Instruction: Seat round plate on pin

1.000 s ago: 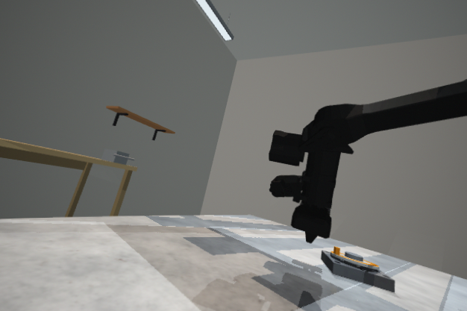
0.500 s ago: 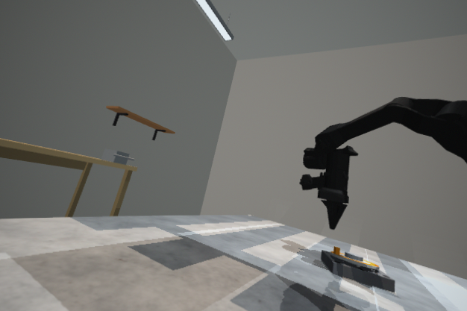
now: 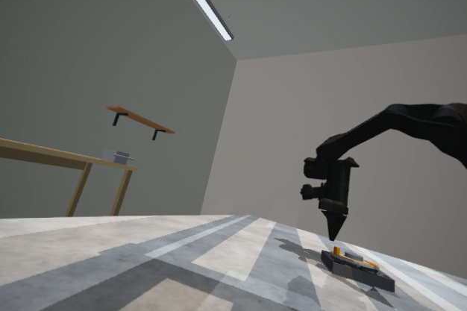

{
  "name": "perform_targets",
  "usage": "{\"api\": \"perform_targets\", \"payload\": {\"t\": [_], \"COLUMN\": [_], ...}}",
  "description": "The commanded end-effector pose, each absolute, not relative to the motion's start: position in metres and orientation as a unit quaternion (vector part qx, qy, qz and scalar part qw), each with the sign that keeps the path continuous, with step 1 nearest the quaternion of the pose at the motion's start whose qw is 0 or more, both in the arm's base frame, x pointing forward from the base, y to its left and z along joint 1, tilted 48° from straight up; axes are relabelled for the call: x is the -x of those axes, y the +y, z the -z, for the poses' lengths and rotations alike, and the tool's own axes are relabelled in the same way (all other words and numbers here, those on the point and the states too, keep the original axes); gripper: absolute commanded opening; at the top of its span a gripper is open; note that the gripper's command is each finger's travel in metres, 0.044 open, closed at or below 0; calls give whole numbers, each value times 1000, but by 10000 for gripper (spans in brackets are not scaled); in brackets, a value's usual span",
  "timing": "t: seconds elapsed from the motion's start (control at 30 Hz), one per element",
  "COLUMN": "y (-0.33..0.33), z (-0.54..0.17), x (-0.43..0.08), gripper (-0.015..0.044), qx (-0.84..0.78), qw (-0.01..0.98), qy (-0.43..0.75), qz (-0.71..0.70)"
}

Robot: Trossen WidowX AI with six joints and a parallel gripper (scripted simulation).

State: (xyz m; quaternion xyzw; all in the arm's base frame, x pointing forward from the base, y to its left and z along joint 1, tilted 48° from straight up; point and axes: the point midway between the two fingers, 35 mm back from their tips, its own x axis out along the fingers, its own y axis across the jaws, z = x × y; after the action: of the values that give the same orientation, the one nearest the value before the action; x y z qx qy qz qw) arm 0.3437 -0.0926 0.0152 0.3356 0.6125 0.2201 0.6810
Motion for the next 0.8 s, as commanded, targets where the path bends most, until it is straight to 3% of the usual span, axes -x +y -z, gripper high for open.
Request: {"api": "perform_targets", "payload": {"t": [0.0, 0.77], "y": [-79, -61], "z": [-4, -18], "x": [-345, -336], "gripper": [0, 0], "qx": [-340, -340], "qw": [679, 678], "qy": [612, 613], "qz": [-221, -222]}}
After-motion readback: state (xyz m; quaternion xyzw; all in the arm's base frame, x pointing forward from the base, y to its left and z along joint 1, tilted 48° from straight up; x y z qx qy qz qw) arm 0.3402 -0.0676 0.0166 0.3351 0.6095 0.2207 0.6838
